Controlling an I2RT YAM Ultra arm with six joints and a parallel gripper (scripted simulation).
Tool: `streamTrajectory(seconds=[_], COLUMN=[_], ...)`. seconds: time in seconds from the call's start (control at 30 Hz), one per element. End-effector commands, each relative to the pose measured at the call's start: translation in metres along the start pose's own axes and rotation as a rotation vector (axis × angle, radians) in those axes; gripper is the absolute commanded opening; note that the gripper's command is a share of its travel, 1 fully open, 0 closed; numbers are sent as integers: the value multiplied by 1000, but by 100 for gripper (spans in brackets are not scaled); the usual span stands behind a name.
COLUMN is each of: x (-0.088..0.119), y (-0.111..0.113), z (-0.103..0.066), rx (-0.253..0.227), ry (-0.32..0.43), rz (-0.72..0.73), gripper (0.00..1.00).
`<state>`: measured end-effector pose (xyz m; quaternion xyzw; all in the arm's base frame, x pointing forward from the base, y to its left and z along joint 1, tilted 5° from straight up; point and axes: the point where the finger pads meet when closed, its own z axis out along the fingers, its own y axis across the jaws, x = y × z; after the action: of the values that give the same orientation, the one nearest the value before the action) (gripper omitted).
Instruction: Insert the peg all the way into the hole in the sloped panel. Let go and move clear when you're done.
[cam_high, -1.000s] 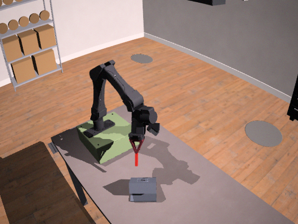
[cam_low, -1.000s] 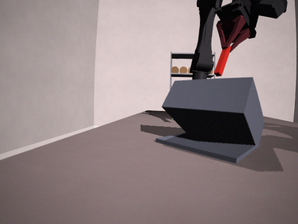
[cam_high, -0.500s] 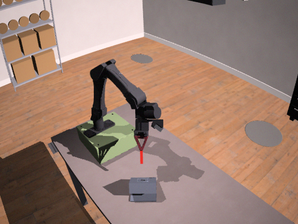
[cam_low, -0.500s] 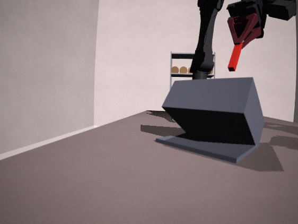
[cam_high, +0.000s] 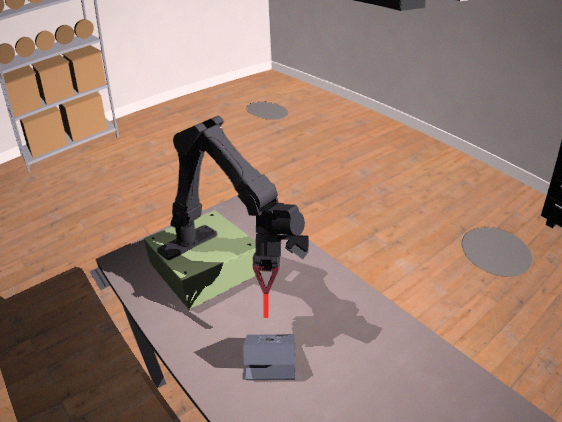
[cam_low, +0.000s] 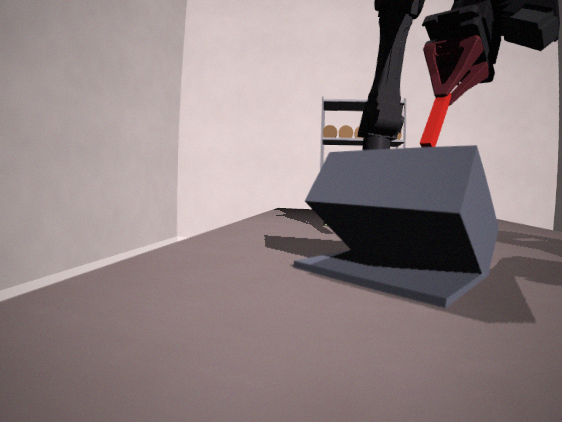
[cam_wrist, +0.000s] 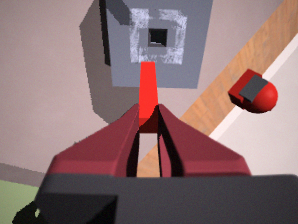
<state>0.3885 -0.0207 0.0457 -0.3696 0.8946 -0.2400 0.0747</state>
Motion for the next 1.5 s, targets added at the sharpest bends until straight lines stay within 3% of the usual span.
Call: streamTrajectory(seconds=[0.0, 0.4, 1.47], x=[-11, -19, -10], y=[-18, -27, -18], z=[0, 18, 27], rx=[39, 39, 39], ry=[-40, -41, -41], rz=[25, 25, 25], gripper=[0, 0, 0])
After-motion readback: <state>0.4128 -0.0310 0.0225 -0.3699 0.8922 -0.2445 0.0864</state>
